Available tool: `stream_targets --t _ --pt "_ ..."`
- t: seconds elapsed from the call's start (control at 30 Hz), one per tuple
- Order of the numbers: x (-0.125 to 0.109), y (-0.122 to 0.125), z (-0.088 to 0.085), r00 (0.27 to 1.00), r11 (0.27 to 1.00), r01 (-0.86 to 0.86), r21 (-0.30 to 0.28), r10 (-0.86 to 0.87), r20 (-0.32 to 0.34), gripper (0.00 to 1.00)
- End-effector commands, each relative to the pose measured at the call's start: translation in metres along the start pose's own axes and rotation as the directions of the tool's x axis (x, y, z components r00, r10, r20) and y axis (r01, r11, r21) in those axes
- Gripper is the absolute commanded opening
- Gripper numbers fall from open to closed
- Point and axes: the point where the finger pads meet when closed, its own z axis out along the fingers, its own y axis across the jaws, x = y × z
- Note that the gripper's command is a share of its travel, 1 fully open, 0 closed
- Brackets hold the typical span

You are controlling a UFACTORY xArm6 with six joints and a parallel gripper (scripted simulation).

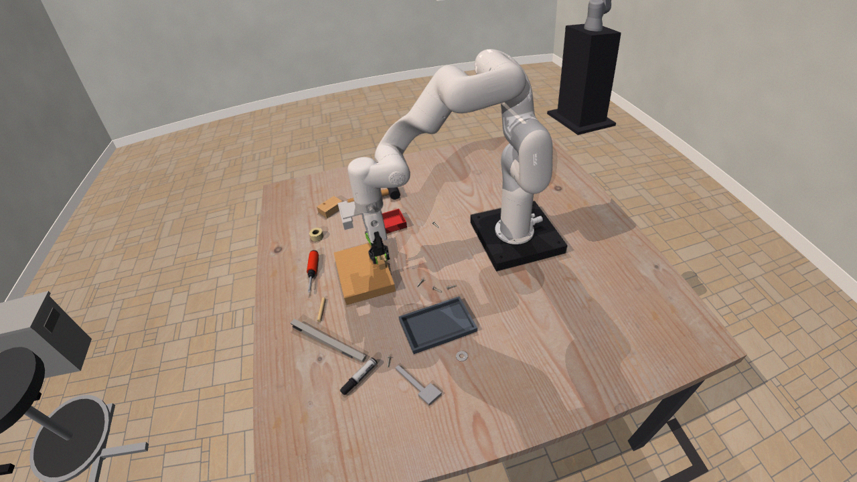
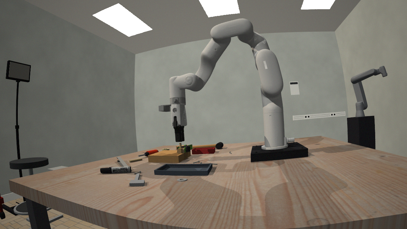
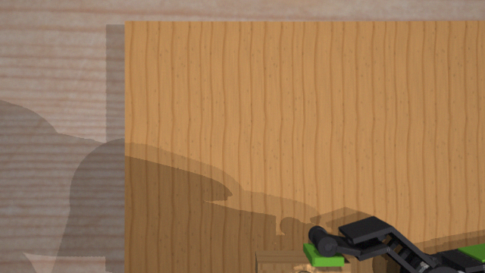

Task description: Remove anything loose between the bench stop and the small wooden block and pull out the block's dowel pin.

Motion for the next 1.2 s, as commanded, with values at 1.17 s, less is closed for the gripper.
stream_targets --t 1.17 --pt "0.001 0.0 0.026 1.0 1.0 0.0 0.0 0.0 -0.004 0.28"
